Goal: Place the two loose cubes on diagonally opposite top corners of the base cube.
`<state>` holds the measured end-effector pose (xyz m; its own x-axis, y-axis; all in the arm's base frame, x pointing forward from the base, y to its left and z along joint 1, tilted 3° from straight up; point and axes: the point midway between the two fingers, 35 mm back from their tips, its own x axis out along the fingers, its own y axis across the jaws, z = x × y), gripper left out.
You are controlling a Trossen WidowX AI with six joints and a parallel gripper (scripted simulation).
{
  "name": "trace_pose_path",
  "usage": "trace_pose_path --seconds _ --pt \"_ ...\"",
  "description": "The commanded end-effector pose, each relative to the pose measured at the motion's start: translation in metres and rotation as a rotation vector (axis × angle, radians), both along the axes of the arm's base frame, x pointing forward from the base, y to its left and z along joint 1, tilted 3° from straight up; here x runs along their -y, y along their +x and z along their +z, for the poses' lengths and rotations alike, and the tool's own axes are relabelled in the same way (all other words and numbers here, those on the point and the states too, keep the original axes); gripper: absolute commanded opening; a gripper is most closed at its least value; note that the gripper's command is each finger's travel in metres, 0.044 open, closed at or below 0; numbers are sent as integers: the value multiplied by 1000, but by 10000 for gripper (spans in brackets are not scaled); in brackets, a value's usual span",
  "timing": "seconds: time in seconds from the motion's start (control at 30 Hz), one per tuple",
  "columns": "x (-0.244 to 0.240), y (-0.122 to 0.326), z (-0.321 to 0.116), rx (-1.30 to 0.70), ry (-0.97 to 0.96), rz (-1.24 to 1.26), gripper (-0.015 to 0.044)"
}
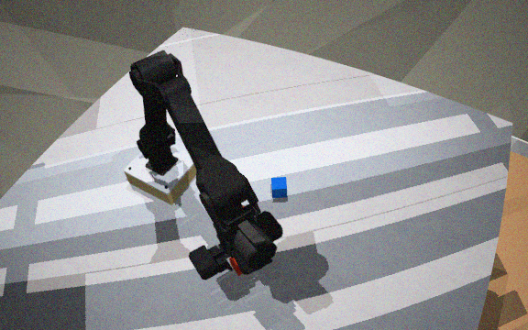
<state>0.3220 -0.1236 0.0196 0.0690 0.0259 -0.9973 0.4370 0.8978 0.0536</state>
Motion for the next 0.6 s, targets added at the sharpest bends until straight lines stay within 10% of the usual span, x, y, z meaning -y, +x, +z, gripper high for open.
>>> trace_pose_path --seconds 0.0,0.57 --pt "0 -1 -2 -4 -2 -6 134" --pt "2 1 33 -3 -2 -6 105"
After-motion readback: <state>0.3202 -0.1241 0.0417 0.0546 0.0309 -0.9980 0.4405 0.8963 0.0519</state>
